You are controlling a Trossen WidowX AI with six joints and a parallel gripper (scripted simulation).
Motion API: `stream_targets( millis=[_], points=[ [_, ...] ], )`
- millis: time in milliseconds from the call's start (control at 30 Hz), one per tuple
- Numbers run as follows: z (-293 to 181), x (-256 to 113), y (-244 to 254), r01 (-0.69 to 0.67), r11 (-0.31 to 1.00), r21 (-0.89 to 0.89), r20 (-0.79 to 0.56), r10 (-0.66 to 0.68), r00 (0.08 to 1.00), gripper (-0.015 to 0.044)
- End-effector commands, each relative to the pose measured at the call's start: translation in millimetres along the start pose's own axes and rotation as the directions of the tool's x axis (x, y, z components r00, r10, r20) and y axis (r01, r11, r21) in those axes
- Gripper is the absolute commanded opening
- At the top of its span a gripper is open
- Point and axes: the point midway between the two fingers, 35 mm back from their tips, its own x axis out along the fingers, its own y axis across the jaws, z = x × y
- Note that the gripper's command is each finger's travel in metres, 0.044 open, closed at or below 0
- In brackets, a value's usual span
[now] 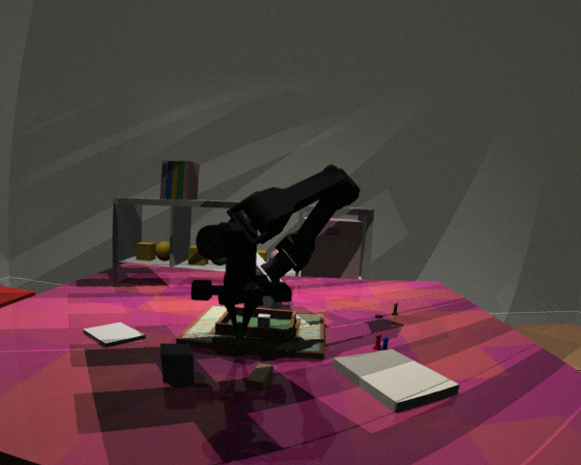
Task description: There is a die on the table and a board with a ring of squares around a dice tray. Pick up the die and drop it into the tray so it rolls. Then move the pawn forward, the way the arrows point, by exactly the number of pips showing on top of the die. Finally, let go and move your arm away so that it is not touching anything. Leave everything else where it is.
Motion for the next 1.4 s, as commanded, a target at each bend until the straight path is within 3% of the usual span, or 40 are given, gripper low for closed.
stream_targets(
  millis=[0,633,1367],
  points=[
    [5.2,-22.9,-2.2,0.011,1.0,0.001,0.016,-0.011,1.0,0.0],
    [0.0,-118.5,3.3,0.009,1.0,-0.014,0.004,-0.009,1.0,0.0],
    [26.8,-41.2,84.1,0.004,1.0,-0.014,0.006,-0.003,1.0,0.0]
  ],
)
